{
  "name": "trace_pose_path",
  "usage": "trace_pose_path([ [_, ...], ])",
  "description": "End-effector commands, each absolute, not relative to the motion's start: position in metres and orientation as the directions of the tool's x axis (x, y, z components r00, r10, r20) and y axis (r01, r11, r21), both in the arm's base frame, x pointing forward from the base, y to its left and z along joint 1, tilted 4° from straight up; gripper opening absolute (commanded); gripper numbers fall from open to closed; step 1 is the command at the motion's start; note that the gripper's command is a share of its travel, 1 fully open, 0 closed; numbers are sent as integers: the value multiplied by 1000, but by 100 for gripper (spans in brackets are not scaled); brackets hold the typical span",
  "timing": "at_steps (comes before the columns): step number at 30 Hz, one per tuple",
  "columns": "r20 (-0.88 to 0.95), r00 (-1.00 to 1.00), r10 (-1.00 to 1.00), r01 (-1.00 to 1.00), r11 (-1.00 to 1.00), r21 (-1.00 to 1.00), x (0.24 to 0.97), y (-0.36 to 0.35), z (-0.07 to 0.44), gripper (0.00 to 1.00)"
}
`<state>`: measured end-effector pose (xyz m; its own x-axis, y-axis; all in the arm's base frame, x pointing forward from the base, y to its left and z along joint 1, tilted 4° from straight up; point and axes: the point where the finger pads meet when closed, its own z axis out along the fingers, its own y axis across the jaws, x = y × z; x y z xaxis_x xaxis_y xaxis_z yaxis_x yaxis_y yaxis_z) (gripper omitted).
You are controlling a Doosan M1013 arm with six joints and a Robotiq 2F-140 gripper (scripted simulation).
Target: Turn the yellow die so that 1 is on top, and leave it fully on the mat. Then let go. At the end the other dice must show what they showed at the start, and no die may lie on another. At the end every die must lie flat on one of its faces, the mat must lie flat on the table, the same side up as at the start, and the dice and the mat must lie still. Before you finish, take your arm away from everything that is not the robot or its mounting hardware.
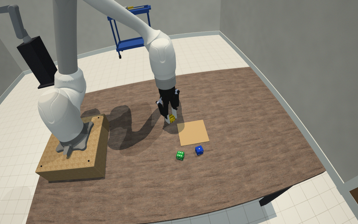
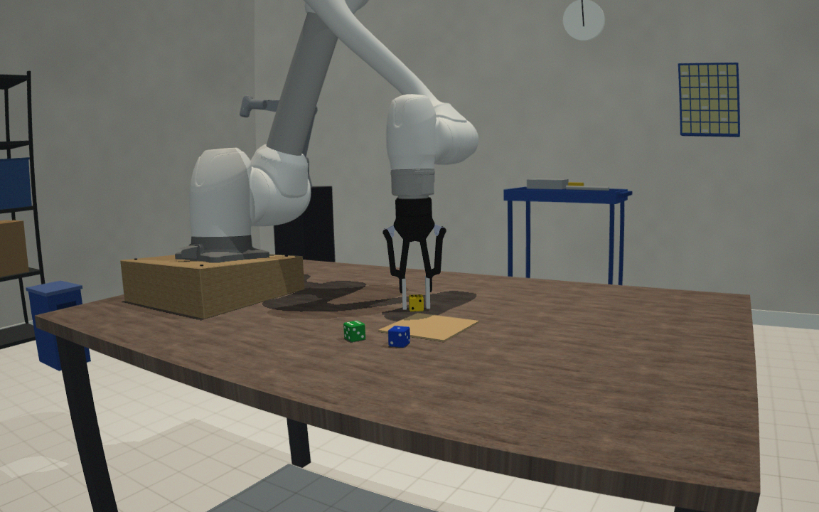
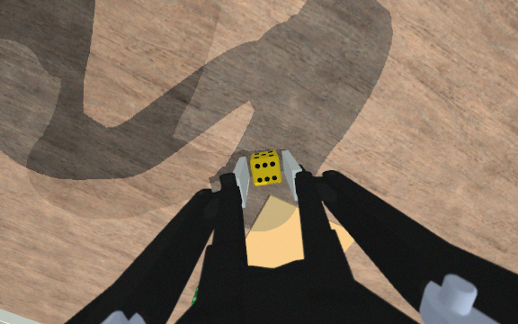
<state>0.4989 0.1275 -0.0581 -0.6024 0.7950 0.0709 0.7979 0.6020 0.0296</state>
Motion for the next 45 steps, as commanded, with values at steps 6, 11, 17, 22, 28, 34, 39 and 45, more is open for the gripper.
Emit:
trace_pose_path([
  [6, 71, -602, 795, 798, 602, 30, 499, 128, -58, 28],
  [11, 71, -602, 795, 798, 602, 30, 499, 128, -58, 28],
  [17, 71, -602, 795, 798, 602, 30, 499, 128, -58, 28],
  [22, 71, -602, 795, 798, 602, 30, 499, 128, -58, 28],
  [28, 71, -602, 795, 798, 602, 30, 499, 128, -58, 16],
  [34, 71, -602, 795, 798, 602, 30, 499, 128, -58, 16],
  [39, 71, -602, 795, 798, 602, 30, 499, 128, -58, 16],
  [45, 71, -602, 795, 798, 602, 30, 499, 128, -58, 16],
])
